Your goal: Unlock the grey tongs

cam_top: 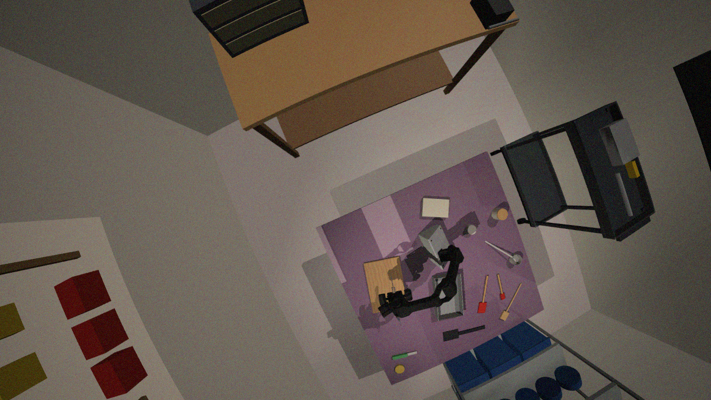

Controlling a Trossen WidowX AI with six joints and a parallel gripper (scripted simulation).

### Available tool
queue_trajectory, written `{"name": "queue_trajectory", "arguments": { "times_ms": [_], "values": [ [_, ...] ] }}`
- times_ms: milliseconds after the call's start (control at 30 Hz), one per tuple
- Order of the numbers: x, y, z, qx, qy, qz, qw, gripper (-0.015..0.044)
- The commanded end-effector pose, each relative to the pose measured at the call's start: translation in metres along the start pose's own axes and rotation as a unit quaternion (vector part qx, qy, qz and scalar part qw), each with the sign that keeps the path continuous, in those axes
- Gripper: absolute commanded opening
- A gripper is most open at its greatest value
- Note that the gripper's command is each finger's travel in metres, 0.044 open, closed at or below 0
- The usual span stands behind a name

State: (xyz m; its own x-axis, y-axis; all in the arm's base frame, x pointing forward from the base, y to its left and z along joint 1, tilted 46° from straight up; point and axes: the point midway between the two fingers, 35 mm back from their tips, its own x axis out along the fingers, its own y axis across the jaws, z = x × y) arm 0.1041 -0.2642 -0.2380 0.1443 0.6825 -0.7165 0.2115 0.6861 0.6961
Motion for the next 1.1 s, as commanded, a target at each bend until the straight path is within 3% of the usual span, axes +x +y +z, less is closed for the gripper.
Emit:
{"name": "queue_trajectory", "arguments": {
  "times_ms": [0, 700, 1067],
  "values": [
    [0.005, -0.001, -0.006, 0.000, -0.091, 0.015, 0.996, -0.0150],
    [-0.008, 0.001, -0.031, -0.010, -0.472, -0.017, 0.881, -0.0150],
    [-0.010, 0.002, -0.032, -0.010, -0.482, -0.020, 0.876, -0.0150]
  ]
}}
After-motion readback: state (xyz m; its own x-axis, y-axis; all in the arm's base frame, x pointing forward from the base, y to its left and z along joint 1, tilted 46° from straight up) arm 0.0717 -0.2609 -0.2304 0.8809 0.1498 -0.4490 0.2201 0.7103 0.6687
